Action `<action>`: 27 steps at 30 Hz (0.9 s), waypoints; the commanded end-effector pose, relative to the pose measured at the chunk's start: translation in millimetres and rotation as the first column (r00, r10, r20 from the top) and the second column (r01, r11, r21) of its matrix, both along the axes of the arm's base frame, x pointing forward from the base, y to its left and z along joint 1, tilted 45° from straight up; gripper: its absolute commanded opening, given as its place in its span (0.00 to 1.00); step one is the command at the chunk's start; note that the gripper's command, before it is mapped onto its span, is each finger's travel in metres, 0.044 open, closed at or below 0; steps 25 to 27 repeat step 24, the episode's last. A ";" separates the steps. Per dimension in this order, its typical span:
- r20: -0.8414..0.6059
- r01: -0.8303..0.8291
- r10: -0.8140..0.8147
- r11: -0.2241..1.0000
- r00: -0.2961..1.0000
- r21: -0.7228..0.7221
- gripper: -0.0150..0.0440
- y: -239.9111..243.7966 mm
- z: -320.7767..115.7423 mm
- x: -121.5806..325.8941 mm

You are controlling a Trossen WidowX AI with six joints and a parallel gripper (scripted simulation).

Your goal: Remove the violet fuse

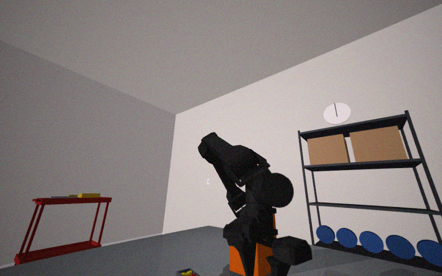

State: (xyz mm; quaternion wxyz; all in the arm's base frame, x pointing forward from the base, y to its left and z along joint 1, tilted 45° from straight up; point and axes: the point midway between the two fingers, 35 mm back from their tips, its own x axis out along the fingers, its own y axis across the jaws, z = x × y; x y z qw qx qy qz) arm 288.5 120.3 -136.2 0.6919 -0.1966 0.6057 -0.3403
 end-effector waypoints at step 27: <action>0.017 -0.013 0.013 1.000 1.000 0.012 0.81 17.2 14.5 2.4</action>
